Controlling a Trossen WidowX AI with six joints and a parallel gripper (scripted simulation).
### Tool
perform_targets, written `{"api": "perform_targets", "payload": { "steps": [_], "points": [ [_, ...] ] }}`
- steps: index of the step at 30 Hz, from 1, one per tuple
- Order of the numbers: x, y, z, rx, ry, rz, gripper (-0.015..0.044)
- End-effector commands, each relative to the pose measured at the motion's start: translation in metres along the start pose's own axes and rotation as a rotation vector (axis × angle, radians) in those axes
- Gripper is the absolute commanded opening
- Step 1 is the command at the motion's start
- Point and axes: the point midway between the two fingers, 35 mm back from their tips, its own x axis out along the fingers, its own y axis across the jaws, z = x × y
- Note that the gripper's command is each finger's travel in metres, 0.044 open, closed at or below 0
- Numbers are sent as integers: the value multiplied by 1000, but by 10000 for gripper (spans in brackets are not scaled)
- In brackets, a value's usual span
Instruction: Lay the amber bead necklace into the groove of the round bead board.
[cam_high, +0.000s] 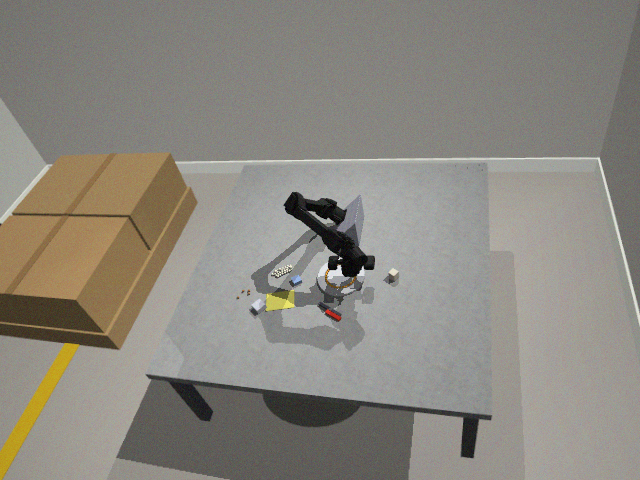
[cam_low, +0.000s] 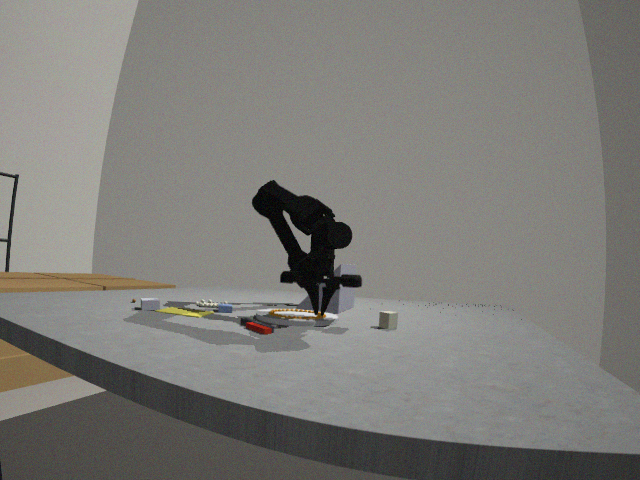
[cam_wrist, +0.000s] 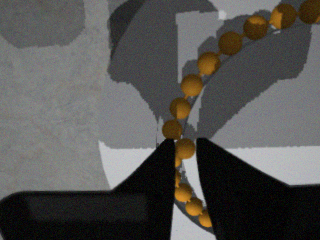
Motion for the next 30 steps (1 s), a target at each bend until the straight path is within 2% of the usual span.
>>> {"api": "perform_targets", "payload": {
  "steps": [1,30],
  "points": [
    [0,0,0,0,0,0,0],
    [-6,7,4,-4,0,-5,0]
  ]
}}
